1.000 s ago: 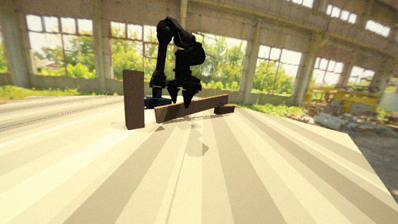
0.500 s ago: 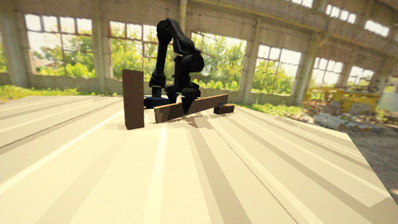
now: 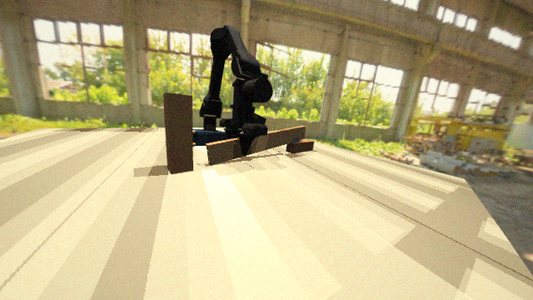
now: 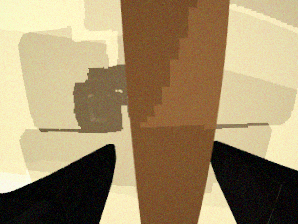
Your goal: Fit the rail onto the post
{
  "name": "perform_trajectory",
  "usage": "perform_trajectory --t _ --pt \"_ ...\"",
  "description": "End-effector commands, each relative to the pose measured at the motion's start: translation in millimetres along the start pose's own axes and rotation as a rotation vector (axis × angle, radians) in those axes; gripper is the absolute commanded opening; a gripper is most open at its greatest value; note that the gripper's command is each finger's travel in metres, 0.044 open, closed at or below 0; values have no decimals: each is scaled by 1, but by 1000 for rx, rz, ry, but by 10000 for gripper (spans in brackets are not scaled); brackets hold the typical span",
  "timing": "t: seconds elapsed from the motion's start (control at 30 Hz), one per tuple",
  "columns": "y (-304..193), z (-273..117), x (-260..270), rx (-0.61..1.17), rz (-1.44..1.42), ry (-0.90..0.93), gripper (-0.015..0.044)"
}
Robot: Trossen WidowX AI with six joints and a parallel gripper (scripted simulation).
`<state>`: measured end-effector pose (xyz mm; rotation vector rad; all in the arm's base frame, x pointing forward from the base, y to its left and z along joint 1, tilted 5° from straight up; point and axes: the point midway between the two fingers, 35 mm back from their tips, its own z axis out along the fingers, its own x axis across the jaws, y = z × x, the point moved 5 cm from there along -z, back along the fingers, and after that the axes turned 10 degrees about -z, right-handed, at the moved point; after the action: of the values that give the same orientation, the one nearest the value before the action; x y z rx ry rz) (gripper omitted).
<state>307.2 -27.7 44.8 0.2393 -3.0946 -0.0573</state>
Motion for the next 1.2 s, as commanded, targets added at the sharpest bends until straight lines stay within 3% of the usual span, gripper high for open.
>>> perform_trajectory --t 0.0,0.13,0.4,1.17 --pt "1 1 1 -5 1 2 177" --pt "1 1 1 -5 1 2 72" --pt "1 1 1 -5 1 2 0" --pt "0 -5 1 -5 1 2 0"
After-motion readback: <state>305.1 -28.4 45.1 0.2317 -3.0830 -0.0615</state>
